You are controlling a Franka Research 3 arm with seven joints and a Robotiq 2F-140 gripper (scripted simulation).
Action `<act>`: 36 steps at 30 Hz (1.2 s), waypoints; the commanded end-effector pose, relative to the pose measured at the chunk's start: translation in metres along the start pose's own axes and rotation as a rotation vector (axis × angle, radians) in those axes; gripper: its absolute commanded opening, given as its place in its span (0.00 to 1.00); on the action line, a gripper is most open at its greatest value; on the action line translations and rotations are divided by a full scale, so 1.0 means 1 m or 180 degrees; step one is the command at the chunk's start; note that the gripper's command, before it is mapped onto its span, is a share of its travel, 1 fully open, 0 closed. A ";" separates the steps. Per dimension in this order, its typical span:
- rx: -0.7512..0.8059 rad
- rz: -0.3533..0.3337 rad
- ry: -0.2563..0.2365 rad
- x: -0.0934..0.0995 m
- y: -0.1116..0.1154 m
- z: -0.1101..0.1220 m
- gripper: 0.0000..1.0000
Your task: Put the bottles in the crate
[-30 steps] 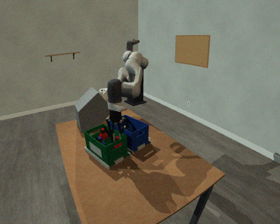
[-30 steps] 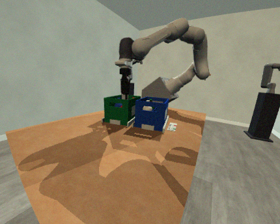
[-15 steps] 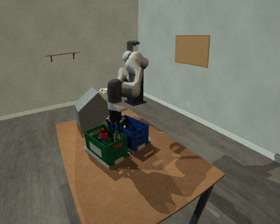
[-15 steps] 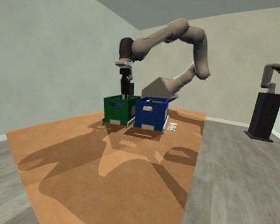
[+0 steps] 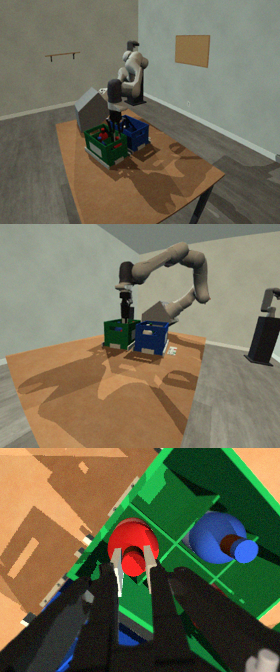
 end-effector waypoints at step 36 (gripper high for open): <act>0.0010 0.0003 -0.0002 0.041 0.000 0.000 0.00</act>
Point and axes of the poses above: the point where the finger pads meet when closed, its own x axis back along the fingers, its own z axis across the jaws, y = z × x, the point moved 5 cm from there along x, back along the fingers, and after that the axes turned 15 degrees about -x, right-handed, at the moved point
